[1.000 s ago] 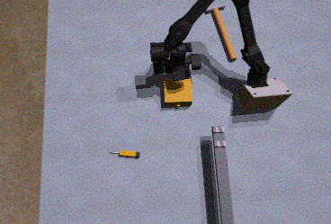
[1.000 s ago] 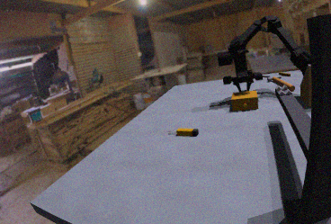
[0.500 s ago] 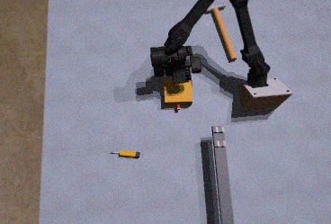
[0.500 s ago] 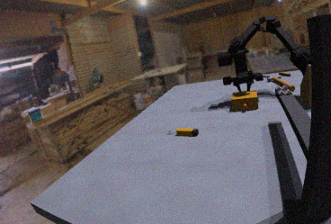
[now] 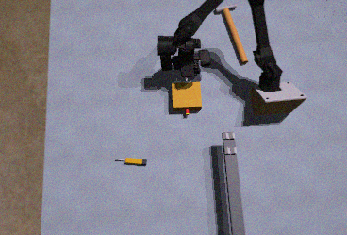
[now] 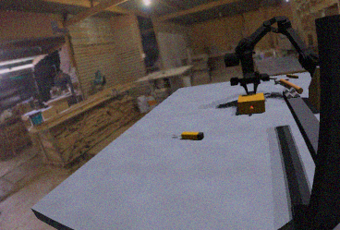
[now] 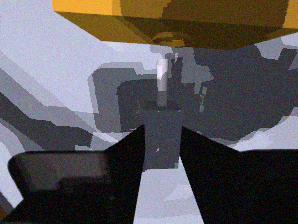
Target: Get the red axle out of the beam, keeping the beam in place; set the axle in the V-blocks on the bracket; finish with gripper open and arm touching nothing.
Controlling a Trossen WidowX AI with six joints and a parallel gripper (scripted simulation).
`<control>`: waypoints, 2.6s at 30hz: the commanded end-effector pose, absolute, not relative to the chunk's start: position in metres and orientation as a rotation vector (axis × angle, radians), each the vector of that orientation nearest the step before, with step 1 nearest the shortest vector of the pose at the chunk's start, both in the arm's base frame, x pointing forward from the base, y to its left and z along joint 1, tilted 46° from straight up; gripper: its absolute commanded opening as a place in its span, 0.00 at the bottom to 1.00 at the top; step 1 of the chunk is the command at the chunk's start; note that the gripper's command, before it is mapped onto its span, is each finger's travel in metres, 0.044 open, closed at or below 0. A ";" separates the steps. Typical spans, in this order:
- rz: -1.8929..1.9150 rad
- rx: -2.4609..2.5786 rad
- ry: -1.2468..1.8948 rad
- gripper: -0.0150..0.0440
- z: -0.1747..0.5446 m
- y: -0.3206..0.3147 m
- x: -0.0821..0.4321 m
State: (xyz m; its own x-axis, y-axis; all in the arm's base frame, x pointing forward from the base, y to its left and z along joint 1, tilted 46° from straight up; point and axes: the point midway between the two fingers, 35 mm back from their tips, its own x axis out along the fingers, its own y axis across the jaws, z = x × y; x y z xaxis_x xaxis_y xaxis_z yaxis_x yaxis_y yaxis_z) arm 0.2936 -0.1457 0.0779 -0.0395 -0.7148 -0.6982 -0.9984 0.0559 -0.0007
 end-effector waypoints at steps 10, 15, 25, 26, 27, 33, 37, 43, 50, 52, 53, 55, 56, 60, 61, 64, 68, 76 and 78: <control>0.695 -1.711 1.807 0.25 0.094 -0.149 0.293; 0.696 -1.711 1.806 0.25 0.099 -0.143 0.294; 0.697 -1.709 1.805 0.25 0.110 -0.131 0.295; 0.697 -1.709 1.805 0.25 0.111 -0.130 0.296; 0.697 -1.709 1.804 0.25 0.112 -0.129 0.296; 0.697 -1.709 1.805 0.25 0.118 -0.122 0.296; 0.697 -1.709 1.805 0.25 0.122 -0.117 0.296; 0.697 -1.710 1.805 0.25 0.128 -0.109 0.296; 0.697 -1.710 1.806 0.25 0.132 -0.102 0.294; 0.697 -1.710 1.806 0.25 0.131 -0.100 0.291; 0.697 -1.710 1.806 0.25 0.130 -0.099 0.289; 0.697 -1.710 1.807 0.25 0.128 -0.096 0.283; 0.698 -1.710 1.807 0.25 0.127 -0.095 0.280; 0.698 -1.710 1.807 0.25 0.125 -0.094 0.277; 0.698 -1.710 1.807 0.25 0.124 -0.094 0.277; 0.698 -1.709 1.806 0.25 0.121 -0.097 0.278; 0.699 -1.709 1.805 0.25 0.116 -0.101 0.278; 0.700 -1.708 1.804 0.25 0.107 -0.111 0.279; 0.700 -1.708 1.804 0.25 0.105 -0.113 0.279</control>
State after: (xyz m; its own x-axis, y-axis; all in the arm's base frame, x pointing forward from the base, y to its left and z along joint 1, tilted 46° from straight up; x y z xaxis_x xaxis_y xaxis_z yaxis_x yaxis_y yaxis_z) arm 0.2802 -0.1099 0.1097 -0.0327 -0.7124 -0.7010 -0.9984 0.0558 -0.0101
